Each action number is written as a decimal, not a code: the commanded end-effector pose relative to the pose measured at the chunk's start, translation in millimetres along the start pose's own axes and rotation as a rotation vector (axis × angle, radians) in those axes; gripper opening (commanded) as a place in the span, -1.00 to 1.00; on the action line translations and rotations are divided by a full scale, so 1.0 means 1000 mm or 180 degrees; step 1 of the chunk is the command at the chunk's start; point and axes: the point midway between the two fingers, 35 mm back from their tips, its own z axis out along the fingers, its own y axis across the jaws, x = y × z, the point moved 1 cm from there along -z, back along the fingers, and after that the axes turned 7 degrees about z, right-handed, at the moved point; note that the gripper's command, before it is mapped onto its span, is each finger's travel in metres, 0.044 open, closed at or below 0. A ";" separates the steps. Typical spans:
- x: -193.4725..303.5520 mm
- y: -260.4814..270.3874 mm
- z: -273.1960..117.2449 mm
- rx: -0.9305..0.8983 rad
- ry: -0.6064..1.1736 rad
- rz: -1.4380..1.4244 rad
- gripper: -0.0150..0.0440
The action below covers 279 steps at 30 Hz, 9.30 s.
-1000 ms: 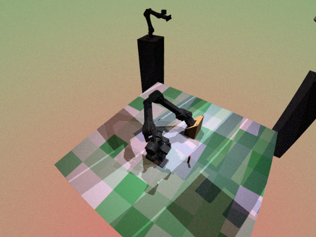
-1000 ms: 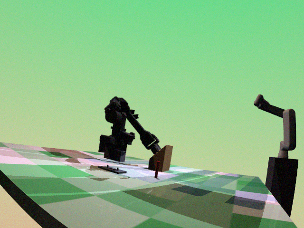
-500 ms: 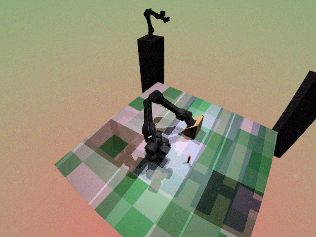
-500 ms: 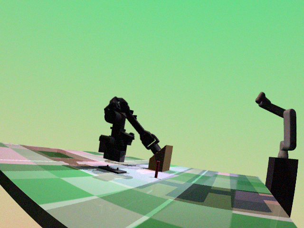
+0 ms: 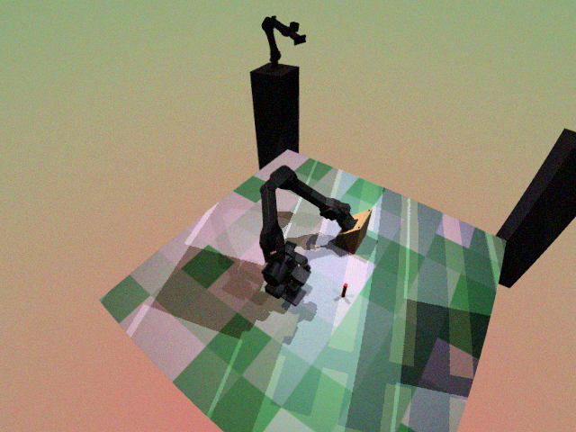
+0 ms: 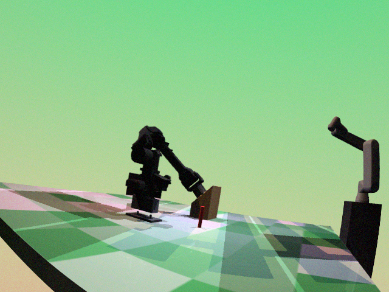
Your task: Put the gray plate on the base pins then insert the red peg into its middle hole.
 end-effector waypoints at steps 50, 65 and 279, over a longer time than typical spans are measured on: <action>-0.004 -0.004 -0.103 -0.0009 0.0006 -0.0027 1.00; -0.081 0.031 -0.107 -0.0047 -0.0066 0.3287 1.00; -0.047 0.014 -0.077 -0.0083 -0.0005 0.8768 -0.49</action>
